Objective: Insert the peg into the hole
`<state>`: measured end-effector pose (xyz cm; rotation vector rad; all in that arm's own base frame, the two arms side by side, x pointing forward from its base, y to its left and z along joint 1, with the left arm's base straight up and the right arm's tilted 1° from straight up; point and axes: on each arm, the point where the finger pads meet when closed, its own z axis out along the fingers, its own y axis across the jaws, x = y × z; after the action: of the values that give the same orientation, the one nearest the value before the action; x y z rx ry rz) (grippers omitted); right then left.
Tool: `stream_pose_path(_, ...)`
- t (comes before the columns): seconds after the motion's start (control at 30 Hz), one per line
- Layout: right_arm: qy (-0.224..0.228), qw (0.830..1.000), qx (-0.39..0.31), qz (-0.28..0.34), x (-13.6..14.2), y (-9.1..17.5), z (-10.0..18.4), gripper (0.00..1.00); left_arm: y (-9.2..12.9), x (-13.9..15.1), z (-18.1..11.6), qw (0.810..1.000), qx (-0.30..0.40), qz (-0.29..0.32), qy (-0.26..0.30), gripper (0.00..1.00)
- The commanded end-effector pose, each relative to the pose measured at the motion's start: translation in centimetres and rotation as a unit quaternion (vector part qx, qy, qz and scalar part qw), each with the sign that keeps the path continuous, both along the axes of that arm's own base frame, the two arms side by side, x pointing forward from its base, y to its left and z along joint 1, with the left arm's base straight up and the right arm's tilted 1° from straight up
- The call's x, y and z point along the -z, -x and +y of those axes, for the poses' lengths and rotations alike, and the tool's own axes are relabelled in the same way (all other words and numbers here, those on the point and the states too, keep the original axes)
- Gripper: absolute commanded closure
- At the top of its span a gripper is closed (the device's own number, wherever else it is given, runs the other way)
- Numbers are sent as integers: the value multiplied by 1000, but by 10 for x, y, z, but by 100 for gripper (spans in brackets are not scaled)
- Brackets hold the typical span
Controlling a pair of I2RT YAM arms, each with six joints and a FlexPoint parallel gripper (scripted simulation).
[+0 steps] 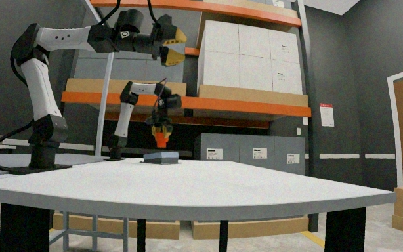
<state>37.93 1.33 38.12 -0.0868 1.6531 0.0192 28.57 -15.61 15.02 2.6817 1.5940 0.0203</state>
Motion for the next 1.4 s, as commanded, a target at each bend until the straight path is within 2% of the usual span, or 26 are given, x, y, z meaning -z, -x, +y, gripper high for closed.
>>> stream_pose_path(0.0, 22, 999, -33, 5, -1, 4, 11, 0, 2, -27, 2, 1000, -1, -9, 5, 67)
stream_pose_path(0.1, 22, 999, -33, 13, 6, 6, 13, 0, 2, -38, 2, 1000, 3, -3, 2, 67)
stream_pose_path(0.2, 19, 999, -40, 19, 7, 10, 20, 0, -4, -50, 2, 999, 9, -37, 19, 67)
stream_pose_path(0.37, 16, 996, -73, 41, 15, 24, 48, 0, -6, -41, 5, 997, 21, -63, 36, 67)
stream_pose_path(0.5, 14, 989, -133, 70, 25, 53, 90, 0, -1, -33, 13, 995, 28, -79, 44, 67)
stream_pose_path(0.57, 14, 989, -133, 70, 25, 53, 90, 0, -1, -33, 13, 995, 28, -79, 44, 67)
stream_pose_path(0.7, 20, 975, -199, 95, 34, 90, 130, 0, 4, -27, 20, 995, 31, -85, 47, 67)
stream_pose_path(0.8, 28, 959, -260, 108, 39, 126, 159, 0, 8, -22, 25, 995, 31, -87, 48, 67)
stream_pose_path(0.97, 42, 929, -345, 125, 47, 180, 188, 0, 13, -17, 29, 995, 30, -83, 46, 67)
stream_pose_path(1.07, 51, 911, -388, 131, 51, 209, 198, 0, 13, -17, 30, 995, 29, -82, 45, 67)
stream_pose_path(1.13, 51, 911, -388, 131, 51, 209, 198, 0, 13, -17, 30, 995, 29, -82, 45, 67)
stream_pose_path(1.23, 58, 894, -423, 134, 53, 233, 203, 0, 13, -17, 30, 995, 26, -82, 46, 67)
stream_pose_path(1.37, 61, 881, -449, 132, 53, 250, 205, 0, 2, -14, 25, 994, 24, -91, 49, 67)
